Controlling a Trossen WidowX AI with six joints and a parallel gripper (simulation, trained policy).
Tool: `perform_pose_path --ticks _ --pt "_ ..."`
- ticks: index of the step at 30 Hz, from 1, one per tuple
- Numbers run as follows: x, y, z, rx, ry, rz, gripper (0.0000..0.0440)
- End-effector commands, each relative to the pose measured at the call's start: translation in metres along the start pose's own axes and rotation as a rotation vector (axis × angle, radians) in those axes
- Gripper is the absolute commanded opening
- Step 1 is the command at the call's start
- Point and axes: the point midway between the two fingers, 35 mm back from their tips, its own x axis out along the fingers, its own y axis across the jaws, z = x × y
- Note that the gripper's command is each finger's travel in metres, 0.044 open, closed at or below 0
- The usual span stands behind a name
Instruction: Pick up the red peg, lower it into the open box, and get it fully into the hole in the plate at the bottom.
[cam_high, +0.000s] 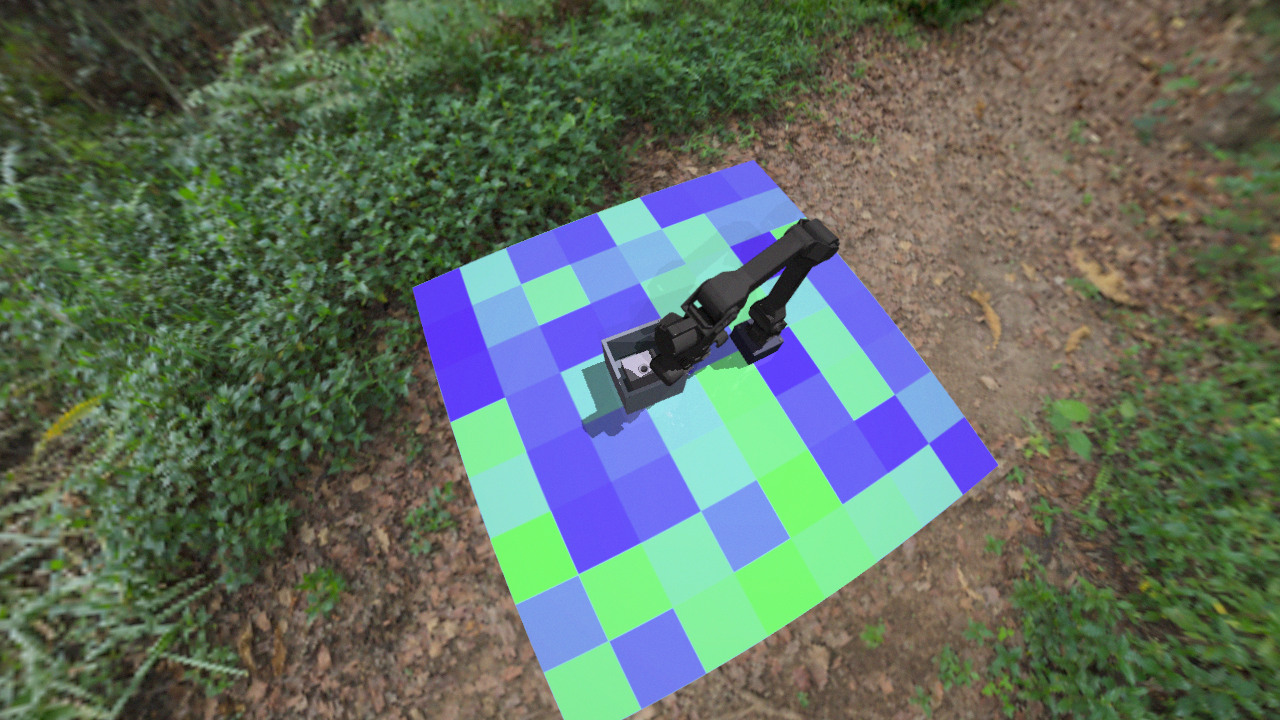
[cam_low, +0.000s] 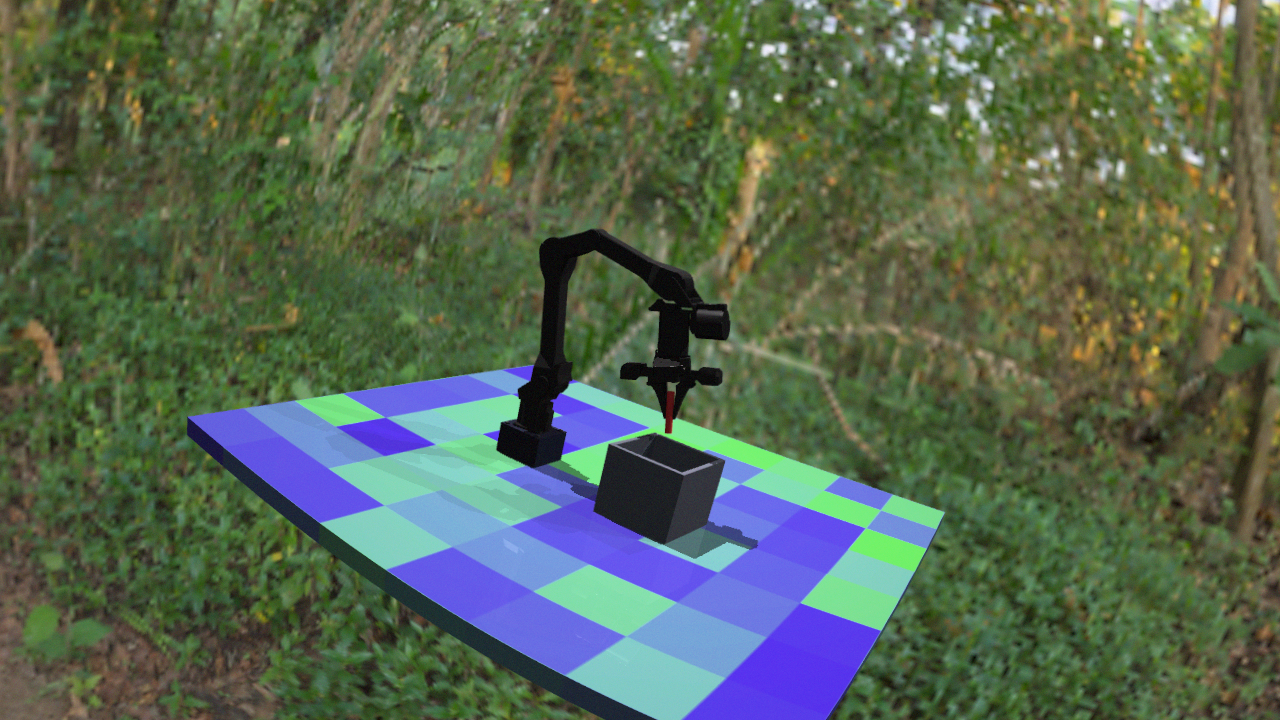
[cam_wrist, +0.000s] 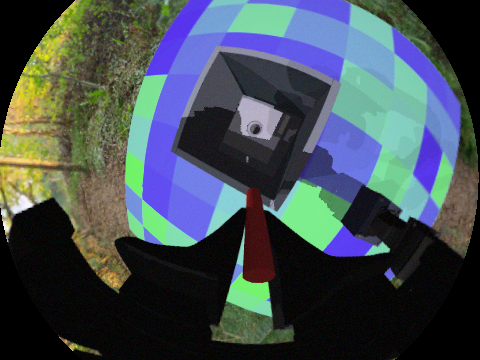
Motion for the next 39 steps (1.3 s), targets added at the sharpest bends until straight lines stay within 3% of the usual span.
perform_pose_path --ticks 1,16,39 --pt "0.002 0.000 0.010 0.001 -0.009 -0.015 0.0000" --pt "0.016 0.003 0.042 0.002 -0.009 -0.055 0.0000" --pt "0.069 0.007 0.073 -0.003 0.015 -0.081 0.0000"
